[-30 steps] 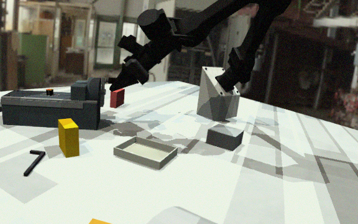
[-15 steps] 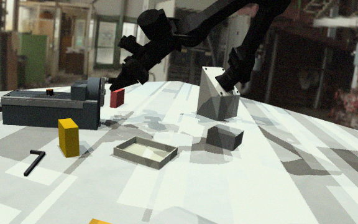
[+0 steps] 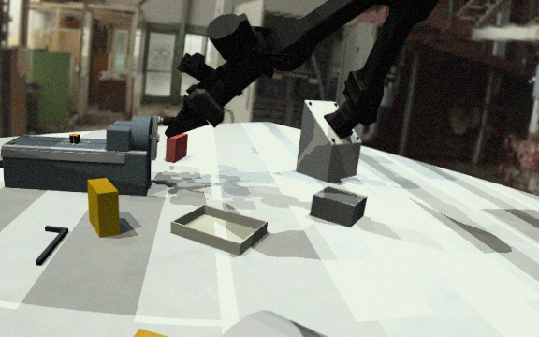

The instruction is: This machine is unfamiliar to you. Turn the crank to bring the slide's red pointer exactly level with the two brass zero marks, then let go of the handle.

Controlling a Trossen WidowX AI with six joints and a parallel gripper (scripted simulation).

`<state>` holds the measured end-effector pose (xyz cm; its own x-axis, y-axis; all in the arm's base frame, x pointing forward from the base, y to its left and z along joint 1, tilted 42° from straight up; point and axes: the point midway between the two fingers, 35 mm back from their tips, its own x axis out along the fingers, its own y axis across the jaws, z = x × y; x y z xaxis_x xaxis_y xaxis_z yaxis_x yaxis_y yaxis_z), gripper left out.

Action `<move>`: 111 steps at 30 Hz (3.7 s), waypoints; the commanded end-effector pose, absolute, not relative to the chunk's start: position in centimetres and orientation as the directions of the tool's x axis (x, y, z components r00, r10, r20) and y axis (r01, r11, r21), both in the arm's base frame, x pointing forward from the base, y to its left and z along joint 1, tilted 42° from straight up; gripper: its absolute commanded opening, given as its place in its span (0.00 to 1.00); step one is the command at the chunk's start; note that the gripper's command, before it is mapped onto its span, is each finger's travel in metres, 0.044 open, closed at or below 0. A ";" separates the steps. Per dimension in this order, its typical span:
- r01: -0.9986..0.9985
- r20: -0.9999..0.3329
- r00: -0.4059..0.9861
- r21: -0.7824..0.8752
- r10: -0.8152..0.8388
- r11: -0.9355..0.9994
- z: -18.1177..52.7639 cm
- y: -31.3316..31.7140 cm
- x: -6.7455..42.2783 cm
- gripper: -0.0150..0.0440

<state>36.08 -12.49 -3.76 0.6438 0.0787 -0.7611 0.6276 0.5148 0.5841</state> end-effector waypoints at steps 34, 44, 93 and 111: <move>0.647 -0.774 0.630 0.569 0.065 0.508 -4.7 -12.9 35.3 0.25; 0.647 -0.774 0.630 0.569 0.065 0.508 -4.8 -12.9 35.3 0.25; 0.647 -0.774 0.630 0.569 0.065 0.508 -5.5 -12.9 35.0 0.25; 0.647 -0.774 0.630 0.569 0.065 0.508 -6.1 -12.8 34.8 0.25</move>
<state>35.20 -12.85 -5.29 0.6451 0.0693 -0.7610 0.6332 0.5089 0.5831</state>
